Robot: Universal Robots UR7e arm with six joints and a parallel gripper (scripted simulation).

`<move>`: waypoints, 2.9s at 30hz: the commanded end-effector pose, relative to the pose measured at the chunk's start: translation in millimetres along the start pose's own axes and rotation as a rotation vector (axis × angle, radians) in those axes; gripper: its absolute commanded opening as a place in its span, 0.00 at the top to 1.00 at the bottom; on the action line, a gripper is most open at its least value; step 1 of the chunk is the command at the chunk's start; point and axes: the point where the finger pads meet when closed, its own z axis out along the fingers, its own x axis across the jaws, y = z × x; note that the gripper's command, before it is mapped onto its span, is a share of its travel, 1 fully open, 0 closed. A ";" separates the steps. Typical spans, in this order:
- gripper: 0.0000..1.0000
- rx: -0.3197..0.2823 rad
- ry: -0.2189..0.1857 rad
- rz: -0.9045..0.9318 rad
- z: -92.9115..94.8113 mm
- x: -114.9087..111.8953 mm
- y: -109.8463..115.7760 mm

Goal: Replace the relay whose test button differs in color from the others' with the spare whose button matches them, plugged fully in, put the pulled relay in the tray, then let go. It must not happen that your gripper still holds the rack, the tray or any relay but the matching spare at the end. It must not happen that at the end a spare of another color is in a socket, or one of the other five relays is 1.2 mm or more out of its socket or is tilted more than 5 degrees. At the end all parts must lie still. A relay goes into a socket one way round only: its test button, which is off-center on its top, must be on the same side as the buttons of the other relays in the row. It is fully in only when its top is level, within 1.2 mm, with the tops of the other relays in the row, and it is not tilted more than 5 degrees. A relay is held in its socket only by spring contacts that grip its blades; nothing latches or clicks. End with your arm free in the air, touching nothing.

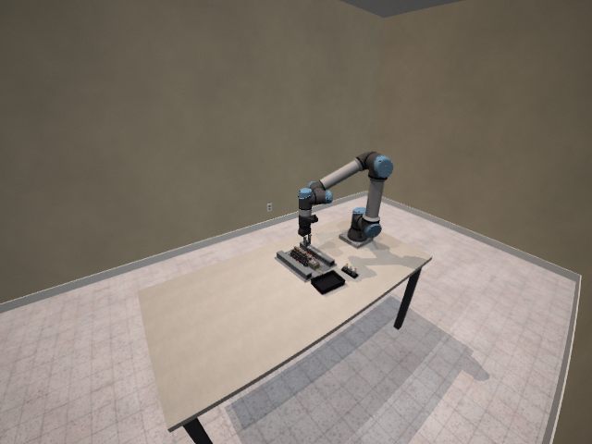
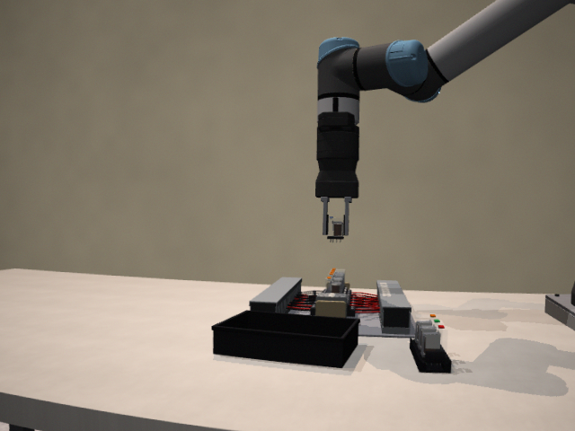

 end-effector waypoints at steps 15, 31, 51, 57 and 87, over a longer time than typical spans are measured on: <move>1.00 0.000 0.000 0.000 6.8 0.1 0.1; 1.00 0.000 0.000 0.000 11.0 0.2 0.1; 1.00 0.000 0.000 0.000 13.1 0.2 0.1; 1.00 0.000 0.000 0.000 13.1 0.2 0.1; 1.00 0.000 0.000 0.000 24.4 11.0 -58.0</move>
